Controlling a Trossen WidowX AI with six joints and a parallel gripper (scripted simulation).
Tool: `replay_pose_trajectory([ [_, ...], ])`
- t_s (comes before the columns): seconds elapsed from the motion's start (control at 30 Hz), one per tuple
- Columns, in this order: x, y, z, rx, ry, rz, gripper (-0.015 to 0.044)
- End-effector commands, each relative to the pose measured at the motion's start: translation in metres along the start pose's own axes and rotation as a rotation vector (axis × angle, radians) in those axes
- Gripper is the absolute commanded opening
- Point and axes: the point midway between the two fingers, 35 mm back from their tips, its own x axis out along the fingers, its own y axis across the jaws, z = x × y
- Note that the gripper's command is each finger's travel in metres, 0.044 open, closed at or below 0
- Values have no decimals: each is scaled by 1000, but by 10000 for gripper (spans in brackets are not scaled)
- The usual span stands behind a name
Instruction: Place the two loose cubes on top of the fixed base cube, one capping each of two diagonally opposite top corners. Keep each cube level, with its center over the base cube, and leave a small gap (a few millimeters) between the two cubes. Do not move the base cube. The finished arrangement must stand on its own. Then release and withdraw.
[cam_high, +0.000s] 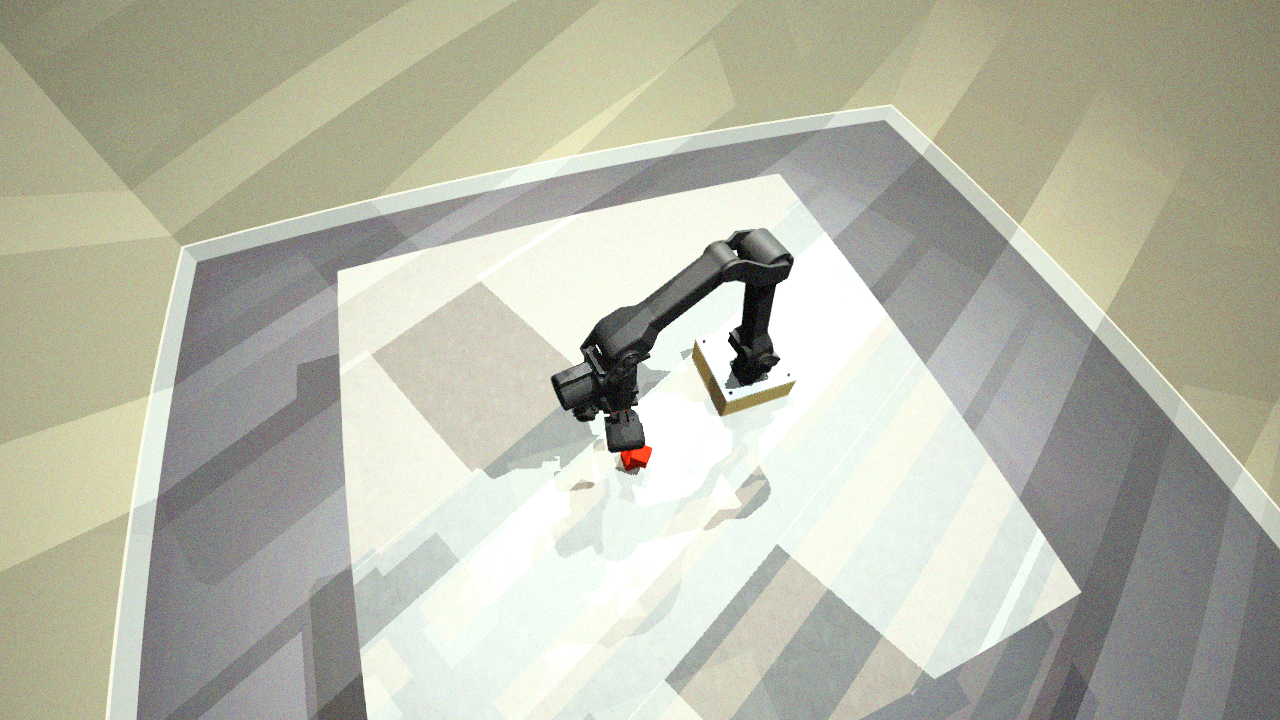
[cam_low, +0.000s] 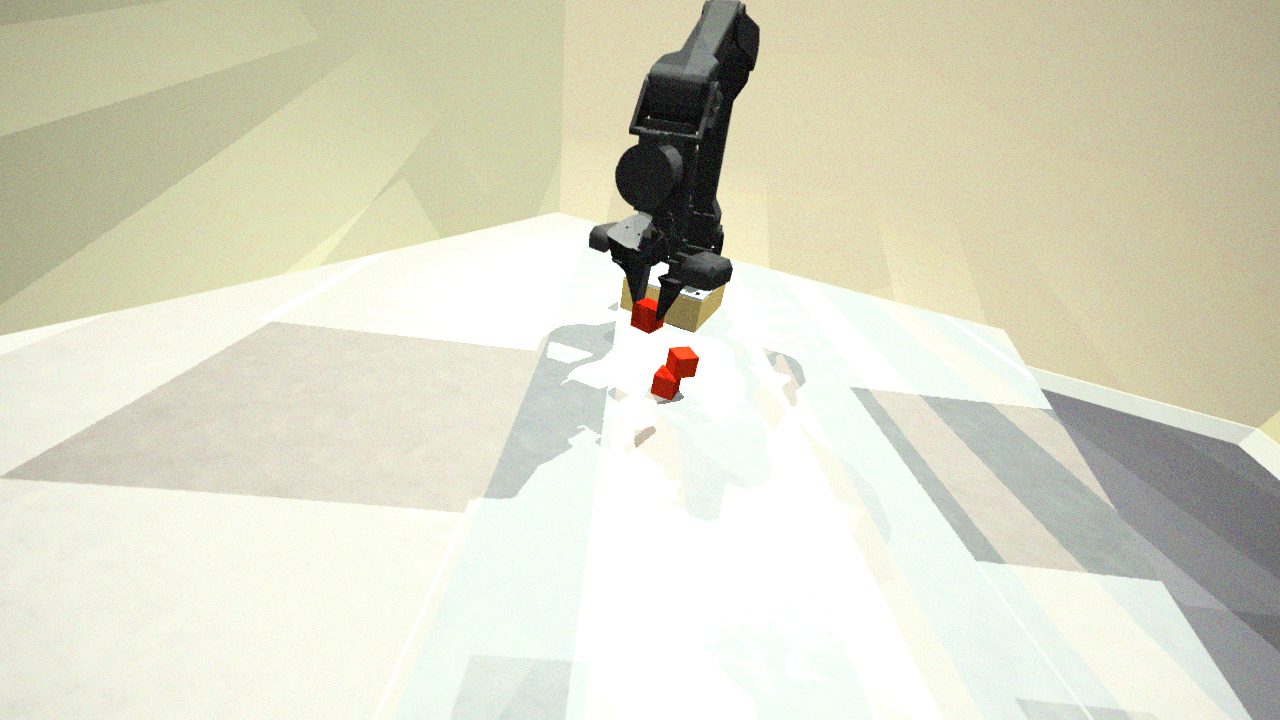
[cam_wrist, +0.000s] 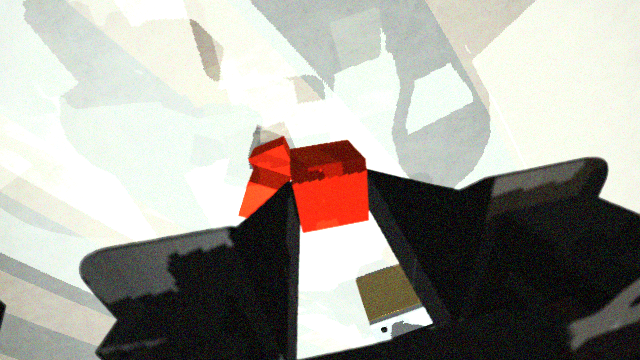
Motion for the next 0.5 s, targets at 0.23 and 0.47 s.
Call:
replay_pose_trajectory([
  [0.23,3,18,-1,348,-2,2,105],
  [0.47,4,27,-3,554,-1,3,105],
])
